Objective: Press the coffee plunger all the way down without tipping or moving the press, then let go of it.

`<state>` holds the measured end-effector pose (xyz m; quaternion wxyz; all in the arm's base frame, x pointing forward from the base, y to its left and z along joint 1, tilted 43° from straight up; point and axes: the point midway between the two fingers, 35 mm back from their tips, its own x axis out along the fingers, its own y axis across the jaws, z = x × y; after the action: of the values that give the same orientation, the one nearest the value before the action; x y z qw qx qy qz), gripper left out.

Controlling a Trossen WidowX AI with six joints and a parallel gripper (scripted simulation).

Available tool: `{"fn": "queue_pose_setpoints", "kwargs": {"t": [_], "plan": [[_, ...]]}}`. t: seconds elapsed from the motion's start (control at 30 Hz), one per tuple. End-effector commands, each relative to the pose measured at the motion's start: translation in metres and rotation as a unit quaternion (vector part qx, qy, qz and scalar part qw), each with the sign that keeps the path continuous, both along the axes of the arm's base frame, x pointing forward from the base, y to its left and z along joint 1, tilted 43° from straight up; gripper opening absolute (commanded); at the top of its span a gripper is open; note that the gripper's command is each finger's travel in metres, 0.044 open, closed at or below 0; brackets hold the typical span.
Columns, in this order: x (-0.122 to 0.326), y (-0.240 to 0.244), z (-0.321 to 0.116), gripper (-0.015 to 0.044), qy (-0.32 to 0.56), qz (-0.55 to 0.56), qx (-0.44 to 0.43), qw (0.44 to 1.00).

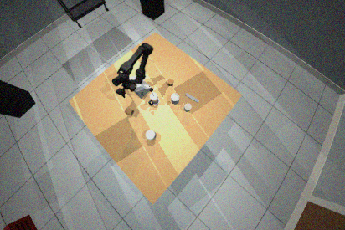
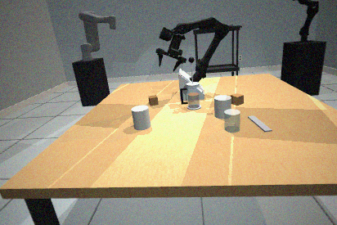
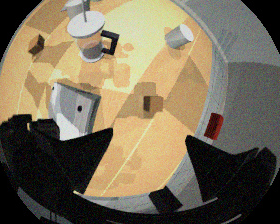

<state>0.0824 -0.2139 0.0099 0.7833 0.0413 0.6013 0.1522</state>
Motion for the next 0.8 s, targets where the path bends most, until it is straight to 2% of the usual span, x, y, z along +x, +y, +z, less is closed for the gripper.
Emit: {"fn": "queue_pose_setpoints", "kwargs": {"t": [0.0,0.37,0.5,0.77], "plan": [[0.044,0.002,0.067,0.0440,-0.132,-0.143,0.079,0.978],[0.089,0.010,0.190,0.0440,-0.304,-0.296,0.241,0.873],[0.090,0.016,0.186,0.0440,-0.306,-0.298,0.244,0.870],[0.092,0.051,0.147,0.0440,-0.306,-0.298,0.244,0.870]]}}
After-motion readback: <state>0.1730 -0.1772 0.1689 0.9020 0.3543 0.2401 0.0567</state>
